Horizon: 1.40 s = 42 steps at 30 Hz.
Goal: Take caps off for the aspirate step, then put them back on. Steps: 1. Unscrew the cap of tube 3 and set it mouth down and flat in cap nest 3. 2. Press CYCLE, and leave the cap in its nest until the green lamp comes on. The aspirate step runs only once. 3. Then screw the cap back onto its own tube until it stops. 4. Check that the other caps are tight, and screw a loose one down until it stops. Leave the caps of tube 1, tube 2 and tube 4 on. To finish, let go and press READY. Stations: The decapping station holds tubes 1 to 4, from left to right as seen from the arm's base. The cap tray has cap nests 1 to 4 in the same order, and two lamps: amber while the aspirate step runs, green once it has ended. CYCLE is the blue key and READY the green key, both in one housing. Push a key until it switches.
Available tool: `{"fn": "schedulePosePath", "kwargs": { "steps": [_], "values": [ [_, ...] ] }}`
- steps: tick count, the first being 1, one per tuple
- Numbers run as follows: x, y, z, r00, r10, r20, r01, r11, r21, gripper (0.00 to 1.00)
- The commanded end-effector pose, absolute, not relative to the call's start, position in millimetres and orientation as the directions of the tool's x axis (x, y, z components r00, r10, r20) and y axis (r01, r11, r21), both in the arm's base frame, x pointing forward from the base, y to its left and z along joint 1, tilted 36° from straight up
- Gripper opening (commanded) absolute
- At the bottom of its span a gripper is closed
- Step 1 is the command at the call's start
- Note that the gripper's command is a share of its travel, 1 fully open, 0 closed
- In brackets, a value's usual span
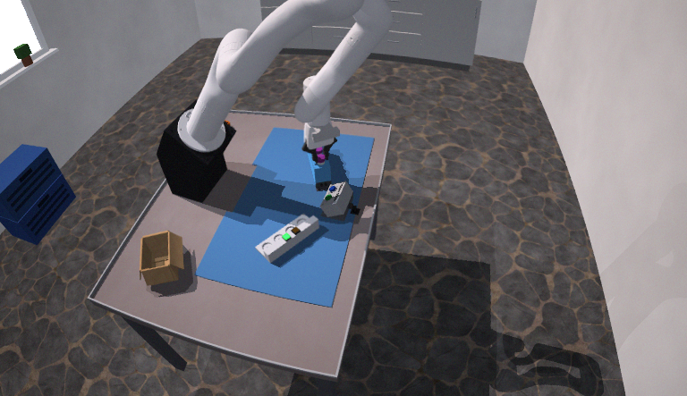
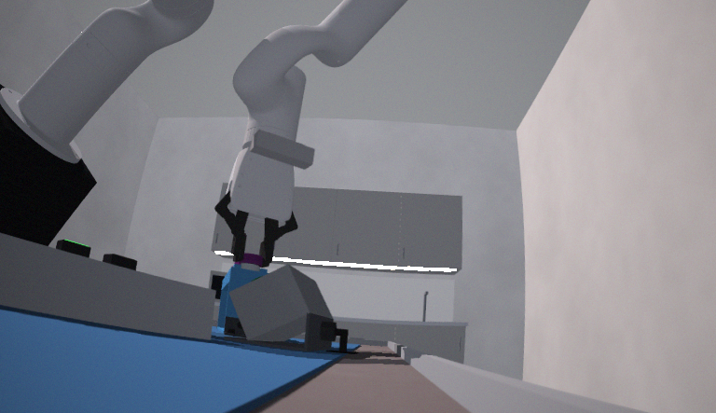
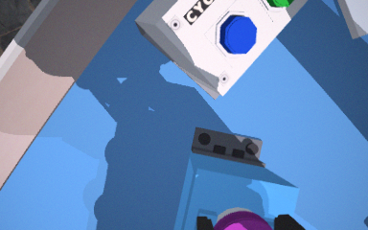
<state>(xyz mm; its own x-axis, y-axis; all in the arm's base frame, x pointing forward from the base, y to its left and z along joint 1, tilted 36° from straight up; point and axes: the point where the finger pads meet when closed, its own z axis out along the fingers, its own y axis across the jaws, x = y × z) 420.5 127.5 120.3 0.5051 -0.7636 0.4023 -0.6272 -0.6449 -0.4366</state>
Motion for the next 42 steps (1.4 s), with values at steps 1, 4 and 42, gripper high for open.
{"fn": "schedulePosePath", "kwargs": {
  "steps": [1,4,42],
  "values": [
    [420.7,127.7,120.5,0.449,-0.817,0.363,-0.668,-0.576,-0.471,0.0],
    [420.7,127.7,120.6,0.408,-0.85,0.334,-0.694,-0.526,-0.492,0.0],
    [413.6,128.0,130.1,0.178,-0.97,0.168,-0.785,-0.243,-0.57,0.46]
  ]
}}
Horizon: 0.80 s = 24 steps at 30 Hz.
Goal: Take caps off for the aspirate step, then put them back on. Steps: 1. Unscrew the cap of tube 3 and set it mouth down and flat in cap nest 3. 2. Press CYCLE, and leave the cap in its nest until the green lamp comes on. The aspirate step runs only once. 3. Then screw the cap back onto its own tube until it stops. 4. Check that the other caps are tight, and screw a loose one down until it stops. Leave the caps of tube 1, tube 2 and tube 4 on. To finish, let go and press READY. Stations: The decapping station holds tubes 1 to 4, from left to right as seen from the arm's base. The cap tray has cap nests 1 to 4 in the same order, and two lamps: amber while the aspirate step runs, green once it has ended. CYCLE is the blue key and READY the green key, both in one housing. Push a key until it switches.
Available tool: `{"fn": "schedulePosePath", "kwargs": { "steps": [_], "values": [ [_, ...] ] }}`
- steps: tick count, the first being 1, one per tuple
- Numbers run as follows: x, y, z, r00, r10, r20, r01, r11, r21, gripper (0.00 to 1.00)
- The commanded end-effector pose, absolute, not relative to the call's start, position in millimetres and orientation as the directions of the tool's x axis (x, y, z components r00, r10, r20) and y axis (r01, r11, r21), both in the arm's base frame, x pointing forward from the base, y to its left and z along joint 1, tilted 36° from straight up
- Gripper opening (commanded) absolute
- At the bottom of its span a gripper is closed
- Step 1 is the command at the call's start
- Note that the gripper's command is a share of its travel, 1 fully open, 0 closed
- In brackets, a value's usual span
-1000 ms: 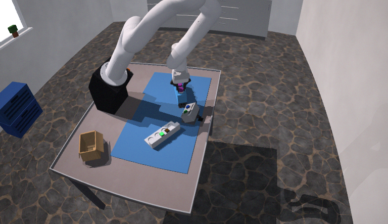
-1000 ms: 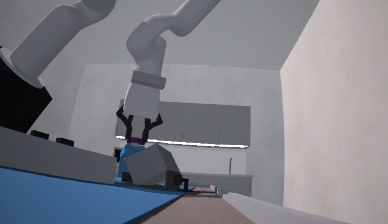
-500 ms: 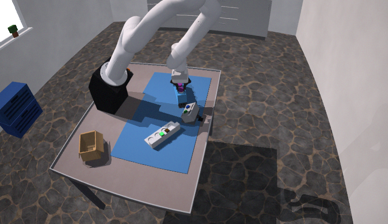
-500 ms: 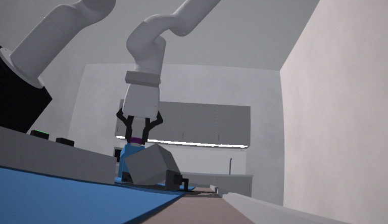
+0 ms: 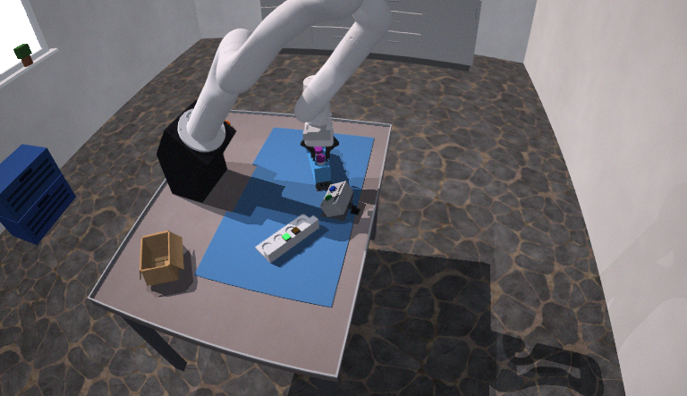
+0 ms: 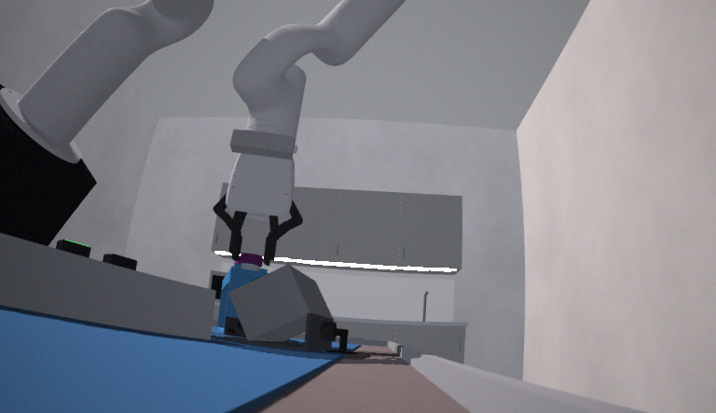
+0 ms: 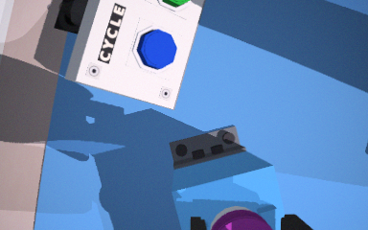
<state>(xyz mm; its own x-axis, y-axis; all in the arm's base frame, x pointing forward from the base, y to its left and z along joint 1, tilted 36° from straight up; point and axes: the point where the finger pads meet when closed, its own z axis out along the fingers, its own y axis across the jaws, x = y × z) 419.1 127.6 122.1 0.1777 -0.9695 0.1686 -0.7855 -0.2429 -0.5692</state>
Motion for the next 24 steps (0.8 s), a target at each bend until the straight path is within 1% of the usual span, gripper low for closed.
{"fn": "schedulePosePath", "kwargs": {
  "steps": [1,18,19,20,22,23,24],
  "values": [
    [412,128,133,0.178,-0.97,0.168,-0.785,-0.243,-0.57,0.46],
    [394,129,157,0.178,-0.97,0.168,-0.785,-0.243,-0.57,0.46],
    [397,122,160,0.112,-0.986,0.12,-0.797,-0.161,-0.582,0.0],
    [399,114,162,0.045,-0.996,0.071,-0.804,-0.079,-0.59,0.0],
    [399,114,162,0.045,-0.996,0.071,-0.804,-0.079,-0.59,0.0],
    [402,107,164,-0.022,-1.0,0.022,-0.804,0.005,-0.594,0.0],
    [405,99,167,-0.044,-0.999,0.006,-0.804,0.032,-0.594,0.0]
  ]
}}
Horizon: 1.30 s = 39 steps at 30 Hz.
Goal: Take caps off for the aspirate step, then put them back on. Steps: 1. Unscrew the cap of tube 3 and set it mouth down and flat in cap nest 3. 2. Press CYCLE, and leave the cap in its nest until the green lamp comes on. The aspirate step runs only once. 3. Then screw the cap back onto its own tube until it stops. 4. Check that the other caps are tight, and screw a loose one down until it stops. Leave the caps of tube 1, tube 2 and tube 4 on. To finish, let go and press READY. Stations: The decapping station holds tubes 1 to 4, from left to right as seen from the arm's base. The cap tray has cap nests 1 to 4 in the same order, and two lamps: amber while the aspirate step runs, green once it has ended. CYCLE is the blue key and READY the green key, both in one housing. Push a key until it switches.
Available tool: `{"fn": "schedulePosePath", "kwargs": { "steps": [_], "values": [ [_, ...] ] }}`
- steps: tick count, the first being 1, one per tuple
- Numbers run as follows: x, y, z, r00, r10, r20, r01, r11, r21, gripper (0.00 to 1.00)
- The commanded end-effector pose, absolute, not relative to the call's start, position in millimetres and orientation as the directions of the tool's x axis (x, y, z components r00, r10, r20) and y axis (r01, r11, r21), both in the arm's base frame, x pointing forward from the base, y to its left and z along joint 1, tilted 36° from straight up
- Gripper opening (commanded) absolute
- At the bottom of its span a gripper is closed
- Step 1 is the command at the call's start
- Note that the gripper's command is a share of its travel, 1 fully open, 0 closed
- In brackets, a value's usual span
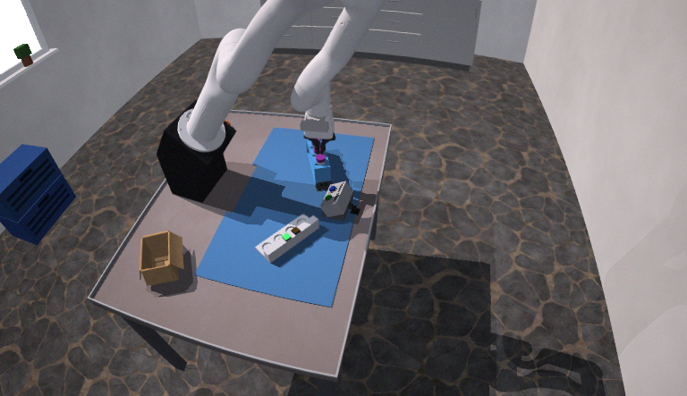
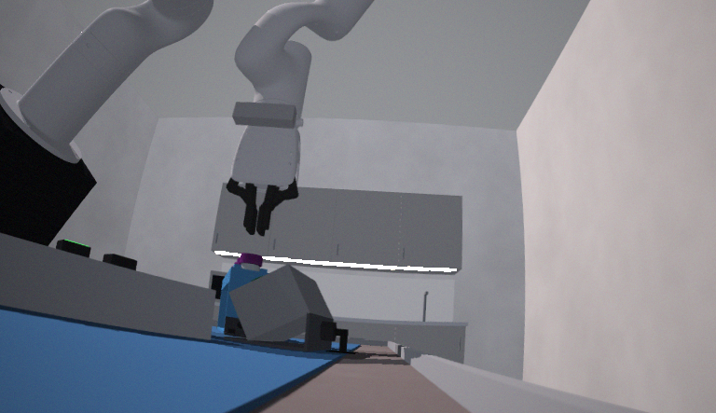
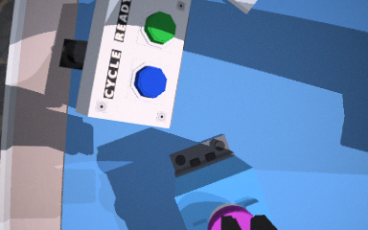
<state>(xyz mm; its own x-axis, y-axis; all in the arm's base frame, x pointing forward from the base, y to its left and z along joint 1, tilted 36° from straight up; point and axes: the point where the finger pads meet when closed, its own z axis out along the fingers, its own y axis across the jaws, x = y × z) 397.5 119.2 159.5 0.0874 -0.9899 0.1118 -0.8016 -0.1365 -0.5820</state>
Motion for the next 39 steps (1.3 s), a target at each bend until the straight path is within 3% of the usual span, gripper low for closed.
{"fn": "schedulePosePath", "kwargs": {
  "steps": [1,29,39],
  "values": [
    [408,92,169,-0.044,-0.999,0.006,-0.804,0.032,-0.594,0.0],
    [479,-14,158,-0.044,-0.999,0.006,-0.803,0.032,-0.594,0.0],
    [479,-14,158,-0.044,-0.999,0.006,-0.803,0.032,-0.594,0.0]
  ]
}}
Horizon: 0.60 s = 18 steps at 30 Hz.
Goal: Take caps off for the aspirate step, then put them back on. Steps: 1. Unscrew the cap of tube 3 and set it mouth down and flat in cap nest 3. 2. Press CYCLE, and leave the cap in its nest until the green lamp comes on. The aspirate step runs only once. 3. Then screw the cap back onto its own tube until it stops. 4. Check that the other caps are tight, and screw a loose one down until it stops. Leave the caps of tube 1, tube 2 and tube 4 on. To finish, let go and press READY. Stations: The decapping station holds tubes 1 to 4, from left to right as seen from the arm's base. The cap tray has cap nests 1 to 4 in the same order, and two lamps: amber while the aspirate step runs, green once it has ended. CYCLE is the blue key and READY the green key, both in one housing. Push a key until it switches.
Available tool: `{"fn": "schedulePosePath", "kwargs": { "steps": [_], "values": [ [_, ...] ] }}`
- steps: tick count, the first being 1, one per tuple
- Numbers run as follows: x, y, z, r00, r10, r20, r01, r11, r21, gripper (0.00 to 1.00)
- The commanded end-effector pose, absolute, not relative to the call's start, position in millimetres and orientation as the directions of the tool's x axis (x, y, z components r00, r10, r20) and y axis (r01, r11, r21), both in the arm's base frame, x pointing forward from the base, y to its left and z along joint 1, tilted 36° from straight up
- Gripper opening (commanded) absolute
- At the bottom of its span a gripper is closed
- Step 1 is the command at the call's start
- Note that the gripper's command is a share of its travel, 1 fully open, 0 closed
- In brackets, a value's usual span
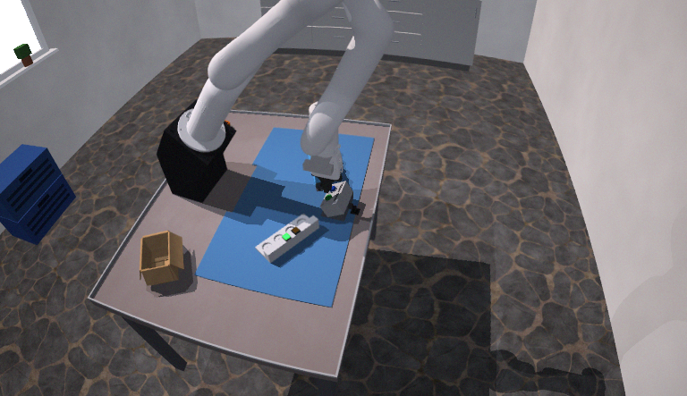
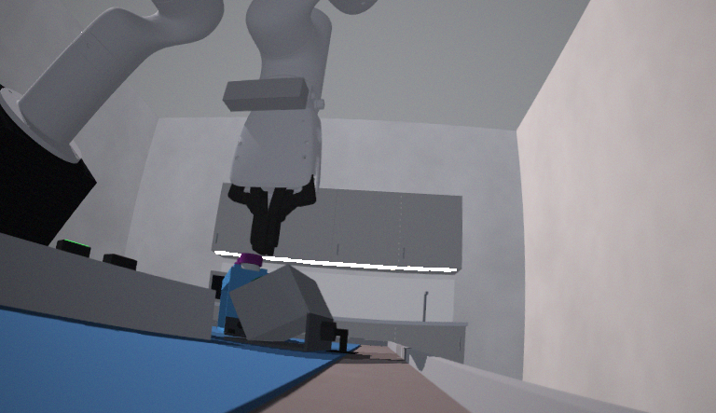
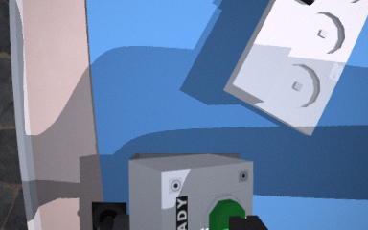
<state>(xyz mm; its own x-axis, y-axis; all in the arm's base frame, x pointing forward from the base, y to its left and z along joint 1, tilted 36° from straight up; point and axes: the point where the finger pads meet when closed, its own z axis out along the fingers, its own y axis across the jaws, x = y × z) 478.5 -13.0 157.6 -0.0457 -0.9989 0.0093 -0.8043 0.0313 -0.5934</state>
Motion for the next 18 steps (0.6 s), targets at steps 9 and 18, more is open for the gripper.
{"fn": "schedulePosePath", "kwargs": {
  "steps": [9,18],
  "values": [
    [490,-14,143,-0.044,-0.999,0.006,-0.804,0.032,-0.594,0.0],
    [490,-14,143,-0.044,-0.999,0.006,-0.804,0.032,-0.594,0.0]
  ]
}}
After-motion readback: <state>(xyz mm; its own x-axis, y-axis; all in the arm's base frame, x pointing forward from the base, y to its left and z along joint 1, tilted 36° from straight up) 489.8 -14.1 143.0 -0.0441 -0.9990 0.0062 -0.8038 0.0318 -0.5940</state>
